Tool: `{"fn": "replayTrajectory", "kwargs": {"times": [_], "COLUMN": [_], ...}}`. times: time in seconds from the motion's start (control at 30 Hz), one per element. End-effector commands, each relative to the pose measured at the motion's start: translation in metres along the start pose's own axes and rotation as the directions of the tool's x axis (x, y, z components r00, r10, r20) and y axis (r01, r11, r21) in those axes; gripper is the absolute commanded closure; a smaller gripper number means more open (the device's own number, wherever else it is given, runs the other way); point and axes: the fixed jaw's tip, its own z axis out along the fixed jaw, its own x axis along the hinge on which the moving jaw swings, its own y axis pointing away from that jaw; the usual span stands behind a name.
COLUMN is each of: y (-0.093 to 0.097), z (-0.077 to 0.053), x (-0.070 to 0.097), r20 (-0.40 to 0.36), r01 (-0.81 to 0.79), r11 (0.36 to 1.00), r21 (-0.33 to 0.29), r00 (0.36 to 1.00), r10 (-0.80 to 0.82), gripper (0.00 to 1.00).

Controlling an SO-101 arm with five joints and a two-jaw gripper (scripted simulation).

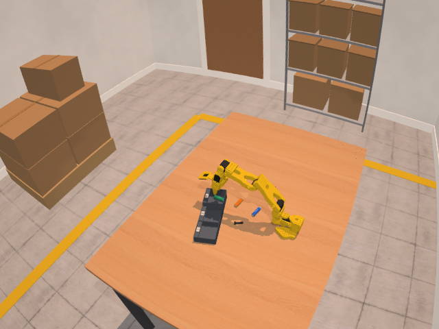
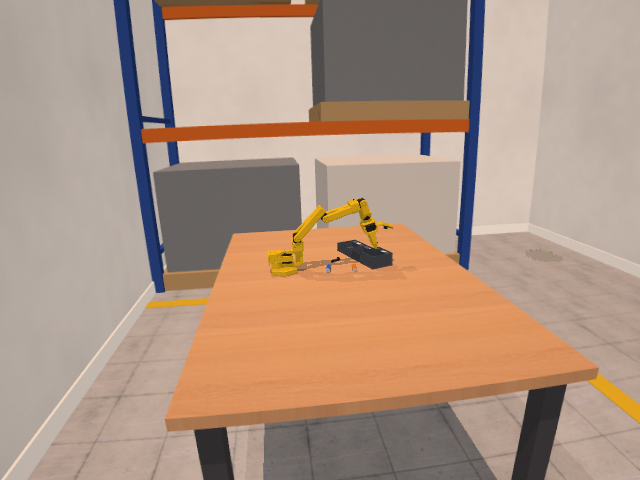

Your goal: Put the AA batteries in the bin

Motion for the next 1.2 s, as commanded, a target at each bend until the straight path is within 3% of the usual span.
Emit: {"fn": "replayTrajectory", "kwargs": {"times": [0.0, 0.3, 0.57, 0.63, 0.93, 1.17], "y": [-0.003, -0.003, -0.006, -0.006, -0.01, -0.011], "z": [-0.013, -0.016, -0.038, -0.038, -0.071, -0.083], "x": [-0.008, -0.007, 0.005, 0.005, 0.042, 0.072], "r20": [0.058, 0.056, 0.044, 0.044, 0.02, 0.005], "r01": [-0.003, -0.003, -0.005, -0.005, -0.008, -0.01], "r11": [1.0, 1.0, 1.0, 1.0, 1.0, 1.0], "r21": [0.002, 0.002, 0.005, 0.005, 0.011, 0.014], "r00": [0.998, 0.998, 0.999, 0.999, 1.0, 1.0], "r10": [0.003, 0.003, 0.005, 0.005, 0.008, 0.01], "gripper": [0.84, 0.84, 0.84, 0.84, 0.84, 0.84]}}
